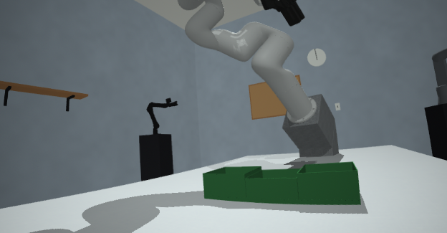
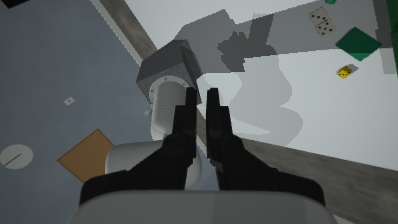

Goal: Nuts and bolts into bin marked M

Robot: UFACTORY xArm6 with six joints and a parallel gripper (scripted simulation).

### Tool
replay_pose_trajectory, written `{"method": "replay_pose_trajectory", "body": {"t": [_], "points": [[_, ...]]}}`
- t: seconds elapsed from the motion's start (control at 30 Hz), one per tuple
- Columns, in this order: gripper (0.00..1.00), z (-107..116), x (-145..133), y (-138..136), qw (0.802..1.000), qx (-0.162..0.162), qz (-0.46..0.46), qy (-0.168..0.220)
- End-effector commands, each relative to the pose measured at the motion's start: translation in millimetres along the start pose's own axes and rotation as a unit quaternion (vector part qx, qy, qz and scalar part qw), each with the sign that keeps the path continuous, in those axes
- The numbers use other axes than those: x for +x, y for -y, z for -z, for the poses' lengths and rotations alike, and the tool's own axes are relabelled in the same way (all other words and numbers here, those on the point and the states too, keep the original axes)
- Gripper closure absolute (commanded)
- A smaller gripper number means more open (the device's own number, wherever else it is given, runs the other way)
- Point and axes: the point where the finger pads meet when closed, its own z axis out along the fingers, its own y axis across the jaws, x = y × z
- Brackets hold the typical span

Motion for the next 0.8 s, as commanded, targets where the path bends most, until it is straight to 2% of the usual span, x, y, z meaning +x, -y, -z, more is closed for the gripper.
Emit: {"method": "replay_pose_trajectory", "body": {"t": [0.0, 0.13, 0.2, 0.27, 0.33, 0.43, 0.5, 0.57, 0.63, 0.7, 0.77], "points": [[0.93, -11.7, -17.7, -7.2, 0.999, -0.037, -0.038, 0.002], [0.93, -11.7, -17.7, -7.2, 0.999, -0.037, -0.038, 0.002], [0.93, -21.0, -29.0, -14.0, 0.996, -0.063, -0.067, 0.001], [0.93, -21.0, -29.0, -14.0, 0.996, -0.063, -0.067, 0.001], [0.93, -30.2, -39.0, -21.4, 0.991, -0.089, -0.096, -0.004], [0.93, -30.2, -39.0, -21.4, 0.991, -0.089, -0.096, -0.004], [0.93, -39.2, -47.7, -29.2, 0.985, -0.114, -0.125, -0.013], [0.93, -39.2, -47.7, -29.2, 0.985, -0.114, -0.125, -0.013], [0.93, -48.0, -55.2, -37.3, 0.978, -0.139, -0.154, -0.024], [0.93, -48.0, -55.2, -37.3, 0.978, -0.139, -0.154, -0.024], [0.93, -56.6, -61.3, -45.5, 0.969, -0.162, -0.182, -0.039]]}}
